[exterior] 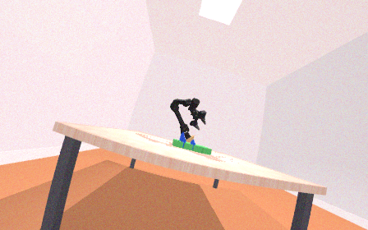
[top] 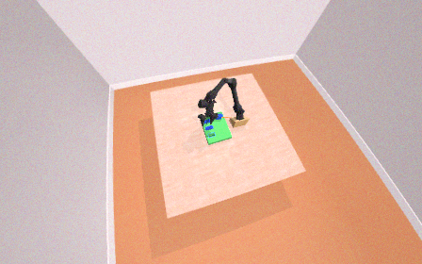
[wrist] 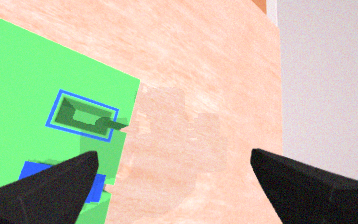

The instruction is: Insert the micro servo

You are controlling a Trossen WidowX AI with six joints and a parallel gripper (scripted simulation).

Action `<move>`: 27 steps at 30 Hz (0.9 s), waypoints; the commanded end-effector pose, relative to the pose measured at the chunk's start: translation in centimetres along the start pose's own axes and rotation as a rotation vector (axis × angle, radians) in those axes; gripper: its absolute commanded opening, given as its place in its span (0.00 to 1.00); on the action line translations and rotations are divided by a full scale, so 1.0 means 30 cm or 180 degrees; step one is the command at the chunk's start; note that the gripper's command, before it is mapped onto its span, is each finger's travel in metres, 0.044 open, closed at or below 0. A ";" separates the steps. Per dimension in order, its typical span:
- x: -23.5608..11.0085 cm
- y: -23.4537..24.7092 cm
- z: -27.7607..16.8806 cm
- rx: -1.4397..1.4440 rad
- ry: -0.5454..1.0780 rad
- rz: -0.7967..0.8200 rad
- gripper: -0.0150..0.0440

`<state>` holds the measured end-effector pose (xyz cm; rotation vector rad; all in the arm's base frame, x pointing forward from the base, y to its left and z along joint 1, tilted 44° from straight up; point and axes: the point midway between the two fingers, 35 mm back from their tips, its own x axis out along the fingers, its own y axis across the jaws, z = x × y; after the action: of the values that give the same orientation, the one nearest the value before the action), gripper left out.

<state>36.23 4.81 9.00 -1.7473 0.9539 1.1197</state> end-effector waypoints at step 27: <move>-0.172 0.506 -0.048 -0.2471 0.0379 0.1882 1.00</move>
<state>22.75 -0.53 10.19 -2.1771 1.2370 1.8688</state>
